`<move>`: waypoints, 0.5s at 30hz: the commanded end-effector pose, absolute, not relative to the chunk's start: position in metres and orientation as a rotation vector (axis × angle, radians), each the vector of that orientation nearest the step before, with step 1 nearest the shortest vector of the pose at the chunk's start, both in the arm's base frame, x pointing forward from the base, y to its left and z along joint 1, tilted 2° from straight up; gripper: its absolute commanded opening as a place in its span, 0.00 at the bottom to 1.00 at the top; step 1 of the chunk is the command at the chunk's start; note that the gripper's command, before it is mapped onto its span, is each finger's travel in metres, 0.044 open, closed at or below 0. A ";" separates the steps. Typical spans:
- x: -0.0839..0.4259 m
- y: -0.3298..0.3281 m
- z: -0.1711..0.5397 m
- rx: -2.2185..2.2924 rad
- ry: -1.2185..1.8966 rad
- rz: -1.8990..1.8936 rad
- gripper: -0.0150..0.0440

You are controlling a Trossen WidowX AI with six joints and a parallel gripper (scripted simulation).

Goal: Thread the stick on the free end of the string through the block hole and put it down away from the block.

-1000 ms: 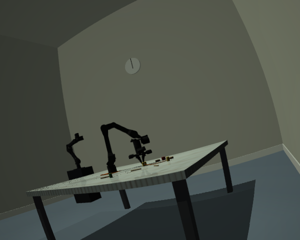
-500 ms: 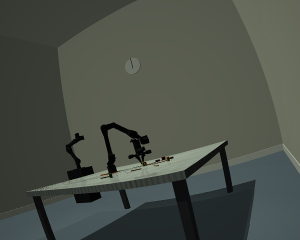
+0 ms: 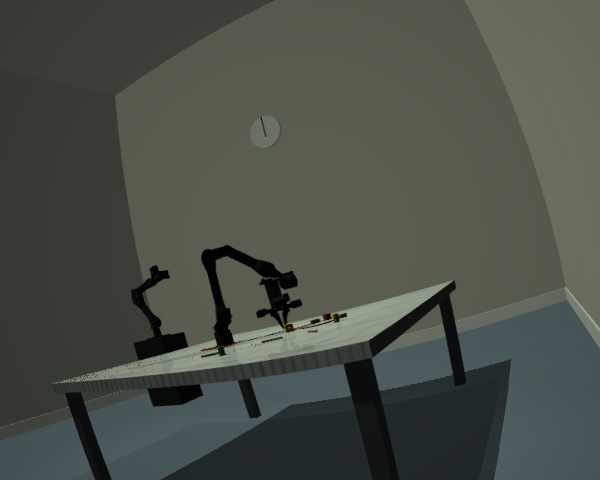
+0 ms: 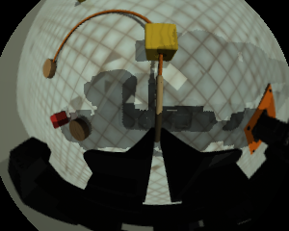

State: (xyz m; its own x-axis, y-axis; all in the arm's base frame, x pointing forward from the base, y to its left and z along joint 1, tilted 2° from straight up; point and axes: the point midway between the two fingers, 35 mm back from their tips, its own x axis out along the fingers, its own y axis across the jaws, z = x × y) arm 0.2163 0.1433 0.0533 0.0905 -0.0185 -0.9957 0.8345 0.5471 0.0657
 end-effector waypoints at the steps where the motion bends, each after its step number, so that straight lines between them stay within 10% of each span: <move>1: 0.212 0.148 0.053 0.784 1.335 -0.745 0.25; 15: 0.201 0.165 0.043 0.767 1.347 -0.755 0.25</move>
